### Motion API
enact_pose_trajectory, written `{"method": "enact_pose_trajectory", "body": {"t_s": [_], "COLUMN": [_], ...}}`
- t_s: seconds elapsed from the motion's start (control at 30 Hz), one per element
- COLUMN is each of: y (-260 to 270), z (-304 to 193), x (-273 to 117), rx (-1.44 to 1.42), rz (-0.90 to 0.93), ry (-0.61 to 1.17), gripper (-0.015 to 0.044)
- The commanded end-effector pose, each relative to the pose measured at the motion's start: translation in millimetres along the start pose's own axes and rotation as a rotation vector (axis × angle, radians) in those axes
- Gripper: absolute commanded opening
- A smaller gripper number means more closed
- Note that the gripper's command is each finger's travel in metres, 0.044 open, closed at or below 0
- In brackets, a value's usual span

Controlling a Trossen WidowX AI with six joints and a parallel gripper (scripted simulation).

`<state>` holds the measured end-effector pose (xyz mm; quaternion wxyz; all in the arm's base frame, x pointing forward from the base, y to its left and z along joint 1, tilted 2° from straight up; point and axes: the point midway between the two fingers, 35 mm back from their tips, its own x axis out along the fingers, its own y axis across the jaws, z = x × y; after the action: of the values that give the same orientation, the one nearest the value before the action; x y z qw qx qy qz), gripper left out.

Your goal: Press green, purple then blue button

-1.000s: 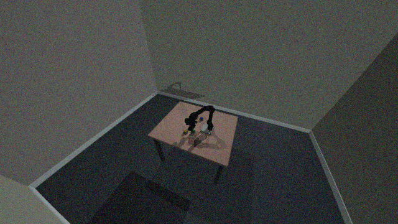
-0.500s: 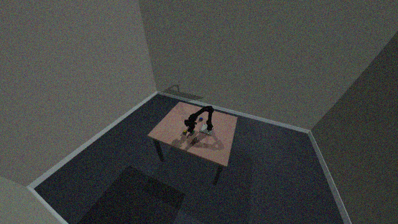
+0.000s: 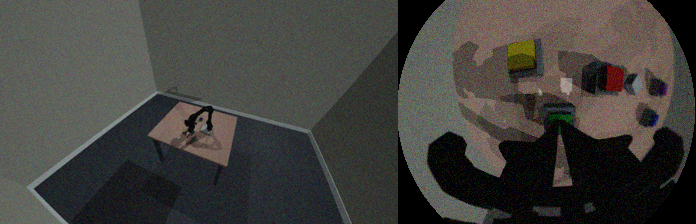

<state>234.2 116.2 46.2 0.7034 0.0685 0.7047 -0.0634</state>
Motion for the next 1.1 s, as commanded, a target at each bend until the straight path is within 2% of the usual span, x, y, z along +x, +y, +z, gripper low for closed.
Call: {"method": "enact_pose_trajectory", "body": {"t_s": [0.0, 0.07, 0.17, 0.37, 0.53, 0.67, 1.07], "y": [-1.4, 0.0, -1.0, -0.7, -0.8, -2.4, -114.1], "z": [-2.8, -0.1, -2.0, -1.6, -1.5, -0.5, 68.7], "x": [2.5, -2.5, -29.8, -40.2, -92.1, -94.2, -99.5], "rx": [-0.002, 0.000, -0.002, -0.002, -0.002, 0.000, 0.040], "rz": [-0.004, 0.000, -0.003, -0.004, -0.004, -0.003, 0.011], "ry": [0.011, 0.001, 0.009, 0.010, 0.010, 0.011, 0.000], "gripper": [0.0020, 0.0020, 0.0020, 0.0020, 0.0020, 0.0020, 0.0020]}}
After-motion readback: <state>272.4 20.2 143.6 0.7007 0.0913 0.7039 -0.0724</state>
